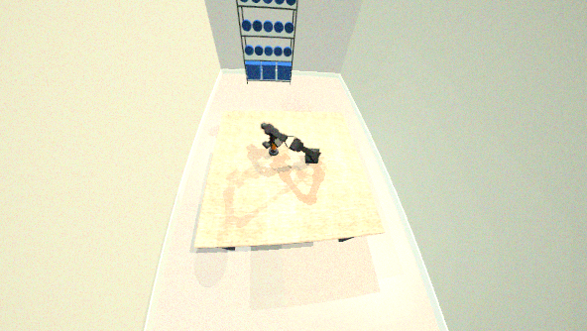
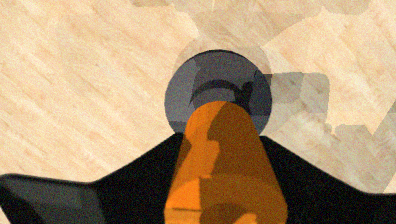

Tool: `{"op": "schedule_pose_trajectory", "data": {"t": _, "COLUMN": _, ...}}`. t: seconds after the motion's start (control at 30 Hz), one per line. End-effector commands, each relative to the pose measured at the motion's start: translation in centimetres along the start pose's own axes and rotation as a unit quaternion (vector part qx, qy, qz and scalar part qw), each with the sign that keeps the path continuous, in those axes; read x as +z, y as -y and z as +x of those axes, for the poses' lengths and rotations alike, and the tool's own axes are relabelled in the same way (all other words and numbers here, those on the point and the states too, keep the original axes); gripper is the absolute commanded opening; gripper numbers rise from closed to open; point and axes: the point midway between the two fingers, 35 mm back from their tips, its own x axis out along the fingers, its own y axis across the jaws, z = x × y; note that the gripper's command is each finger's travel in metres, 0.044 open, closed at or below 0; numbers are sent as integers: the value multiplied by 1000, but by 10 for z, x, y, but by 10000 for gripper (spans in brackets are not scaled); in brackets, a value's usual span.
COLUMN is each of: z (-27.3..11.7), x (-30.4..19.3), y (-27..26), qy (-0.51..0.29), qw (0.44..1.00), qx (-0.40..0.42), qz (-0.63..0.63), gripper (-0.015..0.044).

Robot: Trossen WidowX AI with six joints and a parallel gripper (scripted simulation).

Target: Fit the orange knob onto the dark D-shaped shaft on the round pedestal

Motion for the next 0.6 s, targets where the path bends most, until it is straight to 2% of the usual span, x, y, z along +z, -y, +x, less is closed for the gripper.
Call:
{"op": "schedule_pose_trajectory", "data": {"t": 0.0, "z": 1, "x": 0, "y": 0, "qy": -1, "qw": 1000, "qx": -1, "qz": -3, "gripper": 0}}
{"op": "schedule_pose_trajectory", "data": {"t": 0.33, "z": -5, "x": -1, "y": 1, "qy": -1, "qw": 1000, "qx": -1, "qz": 9, "gripper": 0}}
{"op": "schedule_pose_trajectory", "data": {"t": 0.57, "z": -4, "x": -1, "y": 1, "qy": -1, "qw": 984, "qx": -1, "qz": 177, "gripper": 0}}
